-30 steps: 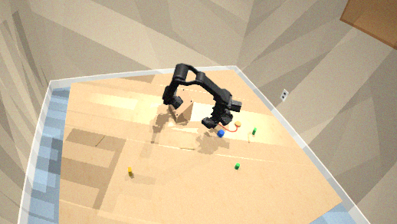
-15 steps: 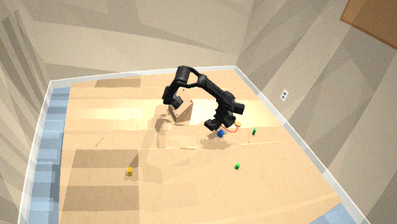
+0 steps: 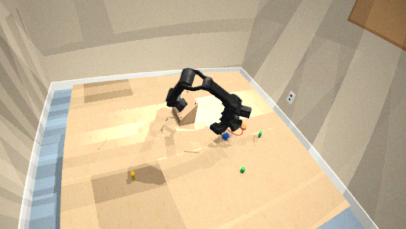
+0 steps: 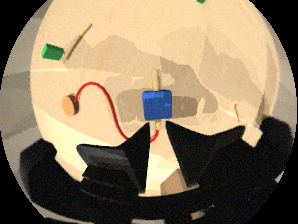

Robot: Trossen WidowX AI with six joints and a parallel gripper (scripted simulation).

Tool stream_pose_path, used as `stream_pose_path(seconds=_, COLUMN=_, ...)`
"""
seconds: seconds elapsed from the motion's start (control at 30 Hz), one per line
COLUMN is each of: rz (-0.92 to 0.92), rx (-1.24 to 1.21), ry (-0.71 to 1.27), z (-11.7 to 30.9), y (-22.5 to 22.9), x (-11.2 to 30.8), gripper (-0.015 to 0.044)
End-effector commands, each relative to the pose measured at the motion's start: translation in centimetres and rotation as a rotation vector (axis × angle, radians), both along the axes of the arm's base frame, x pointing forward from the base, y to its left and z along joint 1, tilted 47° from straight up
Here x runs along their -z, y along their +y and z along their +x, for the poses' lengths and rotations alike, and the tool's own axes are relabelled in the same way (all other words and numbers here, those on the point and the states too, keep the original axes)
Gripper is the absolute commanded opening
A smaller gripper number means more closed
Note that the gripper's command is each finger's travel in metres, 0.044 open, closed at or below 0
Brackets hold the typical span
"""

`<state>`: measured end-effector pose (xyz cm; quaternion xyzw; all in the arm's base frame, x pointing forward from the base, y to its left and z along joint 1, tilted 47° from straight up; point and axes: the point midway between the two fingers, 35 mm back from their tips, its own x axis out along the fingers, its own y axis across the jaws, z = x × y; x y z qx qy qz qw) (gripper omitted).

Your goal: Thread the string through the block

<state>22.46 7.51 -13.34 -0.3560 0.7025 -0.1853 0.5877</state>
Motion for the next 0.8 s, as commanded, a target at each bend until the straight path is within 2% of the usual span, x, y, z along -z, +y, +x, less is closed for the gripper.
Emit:
stream_pose_path(seconds=0.0, rz=0.005, rx=0.001, ry=-0.003, z=0.3, y=1.7, x=-1.4, gripper=0.0120)
stream_pose_path(seconds=0.13, rz=0.006, rx=0.001, ry=-0.001, z=0.3, y=5.6, x=-5.3, gripper=0.0120)
stream_pose_path(seconds=0.4, rz=0.016, rx=-0.056, ry=0.034, z=0.7, y=5.7, x=-5.0, gripper=0.0120)
stream_pose_path(seconds=0.77, rz=0.062, rx=-0.775, ry=0.770, z=2.4, y=6.0, x=-4.6, gripper=0.0120)
